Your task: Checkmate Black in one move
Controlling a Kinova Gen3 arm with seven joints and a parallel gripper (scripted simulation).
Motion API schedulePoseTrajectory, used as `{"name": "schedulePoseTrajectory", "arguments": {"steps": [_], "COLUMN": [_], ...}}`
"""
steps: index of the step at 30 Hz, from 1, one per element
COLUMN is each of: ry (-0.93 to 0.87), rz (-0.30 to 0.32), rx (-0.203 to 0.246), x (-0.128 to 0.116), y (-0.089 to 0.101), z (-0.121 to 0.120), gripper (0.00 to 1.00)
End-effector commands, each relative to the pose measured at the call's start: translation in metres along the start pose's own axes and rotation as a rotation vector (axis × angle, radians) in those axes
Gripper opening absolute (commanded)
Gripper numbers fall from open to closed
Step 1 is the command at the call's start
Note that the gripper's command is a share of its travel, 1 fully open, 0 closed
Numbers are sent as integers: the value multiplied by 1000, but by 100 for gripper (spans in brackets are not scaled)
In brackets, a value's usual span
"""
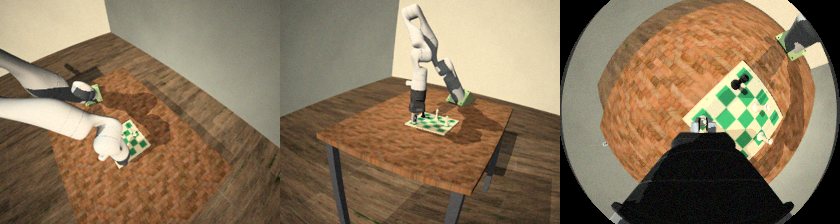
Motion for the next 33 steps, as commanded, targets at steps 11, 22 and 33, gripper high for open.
{"name": "schedulePoseTrajectory", "arguments": {"steps": [11, 22, 33], "ry": [-3, -3, -3], "rz": [-2, -2, -2], "rx": [3, 3, 3], "x": [0, 0, 0], "y": [-1, -1, -1], "z": [0, 0, 0], "gripper": [0, 29, 73]}}
Point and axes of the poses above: the point where the finger pads meet when closed, its own y axis back along the fingers, its own z axis across the jaws, x = y × z, the point moved 3 cm from there along y, back along the fingers, and after that the axes turned 14 degrees about y, right-handed, at the moved point
